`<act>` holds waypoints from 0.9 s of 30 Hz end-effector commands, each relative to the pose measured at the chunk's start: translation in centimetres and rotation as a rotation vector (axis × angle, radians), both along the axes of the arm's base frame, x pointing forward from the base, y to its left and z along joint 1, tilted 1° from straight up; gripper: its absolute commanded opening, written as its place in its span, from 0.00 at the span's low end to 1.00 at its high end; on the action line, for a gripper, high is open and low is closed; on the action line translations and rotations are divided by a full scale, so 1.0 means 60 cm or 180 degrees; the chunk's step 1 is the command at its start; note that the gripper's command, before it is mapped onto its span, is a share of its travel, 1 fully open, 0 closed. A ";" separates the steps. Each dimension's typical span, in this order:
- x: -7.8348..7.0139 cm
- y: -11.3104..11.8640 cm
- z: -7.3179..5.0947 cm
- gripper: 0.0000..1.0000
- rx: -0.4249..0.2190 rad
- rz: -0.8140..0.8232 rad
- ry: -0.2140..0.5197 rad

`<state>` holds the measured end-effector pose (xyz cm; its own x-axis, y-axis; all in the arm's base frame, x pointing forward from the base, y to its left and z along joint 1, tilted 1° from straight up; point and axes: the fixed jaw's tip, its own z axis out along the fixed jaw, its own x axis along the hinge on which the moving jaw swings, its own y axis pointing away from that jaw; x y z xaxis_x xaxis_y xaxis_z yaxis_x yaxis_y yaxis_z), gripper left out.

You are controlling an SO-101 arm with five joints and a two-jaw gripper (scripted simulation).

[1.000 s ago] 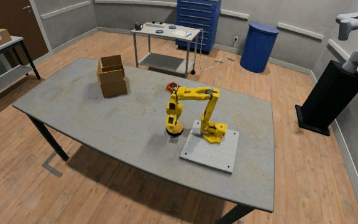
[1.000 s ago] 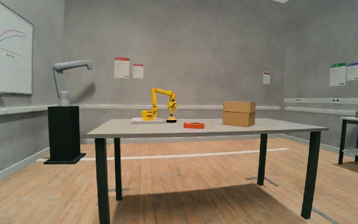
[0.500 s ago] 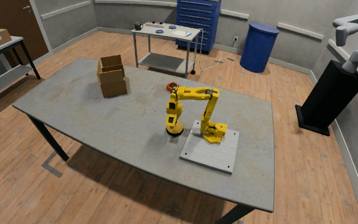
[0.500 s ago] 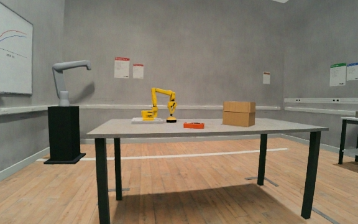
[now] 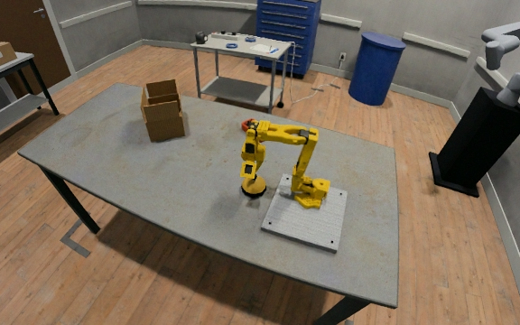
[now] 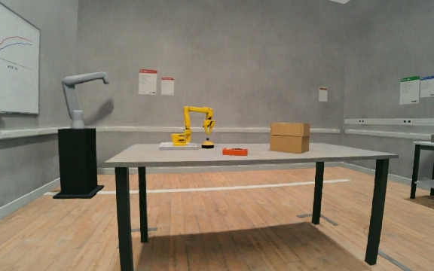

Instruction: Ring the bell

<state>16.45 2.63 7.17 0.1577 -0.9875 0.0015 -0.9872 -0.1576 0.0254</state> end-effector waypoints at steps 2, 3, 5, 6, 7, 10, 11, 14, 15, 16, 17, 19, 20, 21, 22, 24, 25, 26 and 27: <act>0.001 0.002 0.007 0.00 0.0009 0.0034 -0.0024; 0.001 0.002 0.007 0.00 0.0009 0.0034 -0.0024; 0.000 0.002 0.007 0.00 0.0009 0.0034 -0.0025; 0.000 0.002 0.008 0.00 0.0009 0.0034 -0.0027; 0.000 0.002 0.008 0.00 0.0010 0.0034 -0.0031; -0.003 0.001 0.011 0.00 0.0014 0.0034 -0.0057; -0.005 0.001 0.013 0.00 0.0016 0.0034 -0.0071; -0.012 0.000 0.019 0.00 0.0025 0.0034 -0.0125; -0.012 0.000 0.019 0.00 0.0025 0.0034 -0.0125; -0.012 0.000 0.019 0.00 0.0025 0.0034 -0.0125; -0.014 -0.001 0.021 0.00 0.0029 0.0034 -0.0146; -0.020 -0.002 0.025 0.00 0.0036 0.0034 -0.0192; -0.023 -0.002 0.027 0.00 0.0040 0.0034 -0.0216; -0.027 -0.003 0.029 0.00 0.0044 0.0034 -0.0240; -0.030 -0.003 0.031 0.00 0.0048 0.0034 -0.0264; -0.035 -0.004 0.035 0.00 0.0055 0.0034 -0.0308; -0.038 -0.004 0.036 0.00 0.0059 0.0034 -0.0328; -0.040 -0.005 0.037 0.00 0.0062 0.0034 -0.0346; -0.042 -0.005 0.038 0.00 0.0064 0.0034 -0.0362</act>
